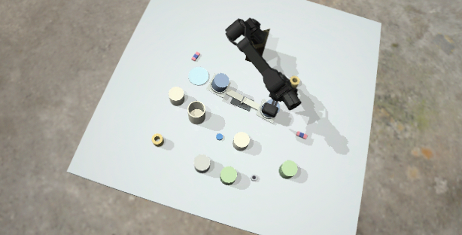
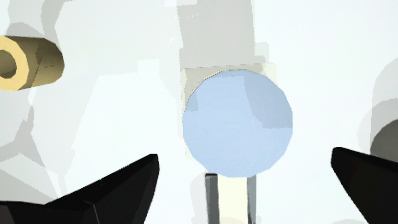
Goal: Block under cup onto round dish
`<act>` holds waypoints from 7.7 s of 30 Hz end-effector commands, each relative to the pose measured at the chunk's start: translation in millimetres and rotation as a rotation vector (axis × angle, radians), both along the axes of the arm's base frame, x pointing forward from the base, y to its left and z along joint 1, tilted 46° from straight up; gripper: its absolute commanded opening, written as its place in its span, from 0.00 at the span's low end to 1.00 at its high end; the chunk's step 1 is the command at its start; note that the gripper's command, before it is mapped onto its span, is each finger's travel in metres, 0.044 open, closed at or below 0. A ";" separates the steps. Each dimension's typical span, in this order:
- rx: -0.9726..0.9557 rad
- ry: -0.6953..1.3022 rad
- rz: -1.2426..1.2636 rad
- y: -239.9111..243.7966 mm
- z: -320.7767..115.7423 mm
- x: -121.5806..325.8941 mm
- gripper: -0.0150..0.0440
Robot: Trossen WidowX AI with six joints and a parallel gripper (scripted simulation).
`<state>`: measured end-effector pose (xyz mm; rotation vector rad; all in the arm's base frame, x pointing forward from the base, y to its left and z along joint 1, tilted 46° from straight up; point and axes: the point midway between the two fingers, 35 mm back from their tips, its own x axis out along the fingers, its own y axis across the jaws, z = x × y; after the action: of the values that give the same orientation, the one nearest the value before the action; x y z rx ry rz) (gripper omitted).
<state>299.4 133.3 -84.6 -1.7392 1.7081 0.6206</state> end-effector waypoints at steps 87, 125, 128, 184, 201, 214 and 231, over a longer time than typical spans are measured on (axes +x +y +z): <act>0.006 0.005 0.006 -26.5 -32.7 7.4 0.25; 0.009 0.006 0.007 8.2 0.4 5.9 0.25; 0.009 0.006 0.007 10.8 3.2 5.5 0.25; -0.003 0.015 0.002 35.9 34.8 -2.3 0.25; -0.003 0.015 0.002 35.9 34.8 -2.3 0.25; -0.003 0.015 0.002 35.9 34.8 -2.3 0.25; 0.011 0.010 0.005 45.7 -64.1 -59.6 0.25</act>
<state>253.6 177.1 -129.9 -1.7385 1.7146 0.6393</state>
